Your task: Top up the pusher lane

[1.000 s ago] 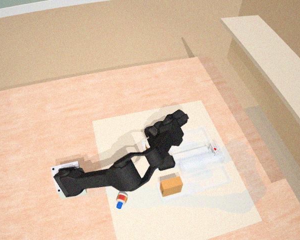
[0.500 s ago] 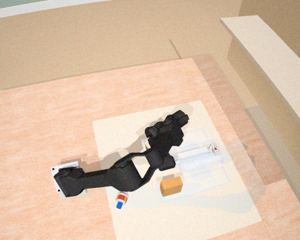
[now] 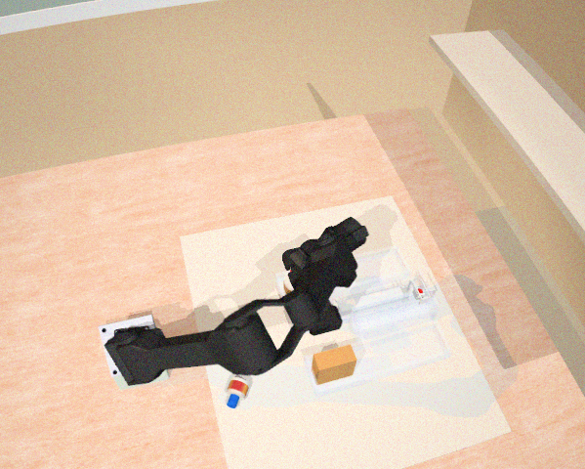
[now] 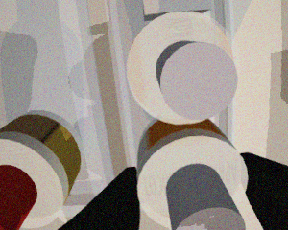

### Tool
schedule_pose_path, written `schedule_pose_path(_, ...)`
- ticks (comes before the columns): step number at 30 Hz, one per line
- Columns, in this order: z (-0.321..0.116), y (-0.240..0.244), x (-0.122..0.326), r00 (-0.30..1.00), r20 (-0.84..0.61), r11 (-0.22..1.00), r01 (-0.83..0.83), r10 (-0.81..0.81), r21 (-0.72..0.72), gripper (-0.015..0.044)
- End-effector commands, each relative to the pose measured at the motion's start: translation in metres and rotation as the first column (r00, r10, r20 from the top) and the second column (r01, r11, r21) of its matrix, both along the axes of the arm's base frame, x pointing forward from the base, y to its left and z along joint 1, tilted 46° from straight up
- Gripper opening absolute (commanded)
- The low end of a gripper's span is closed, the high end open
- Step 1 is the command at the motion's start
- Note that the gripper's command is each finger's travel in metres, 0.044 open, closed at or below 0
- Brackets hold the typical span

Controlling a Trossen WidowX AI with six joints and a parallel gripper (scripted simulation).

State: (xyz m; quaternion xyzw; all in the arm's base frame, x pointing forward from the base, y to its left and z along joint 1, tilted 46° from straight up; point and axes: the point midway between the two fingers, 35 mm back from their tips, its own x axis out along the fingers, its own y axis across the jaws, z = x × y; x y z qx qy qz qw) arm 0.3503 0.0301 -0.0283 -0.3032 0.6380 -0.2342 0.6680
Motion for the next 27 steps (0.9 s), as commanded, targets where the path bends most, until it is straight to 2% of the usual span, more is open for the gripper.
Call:
schedule_pose_path(1, -0.0006, -0.0038, 0.0035, 1.0, 0.015, 1.0, 0.001, 0.0, -0.007, 0.0)
schedule_pose_path(27, -0.0063, -0.0098, 0.0026, 1.0, 0.015, 1.0, 0.001, 0.0, -0.008, 0.0)
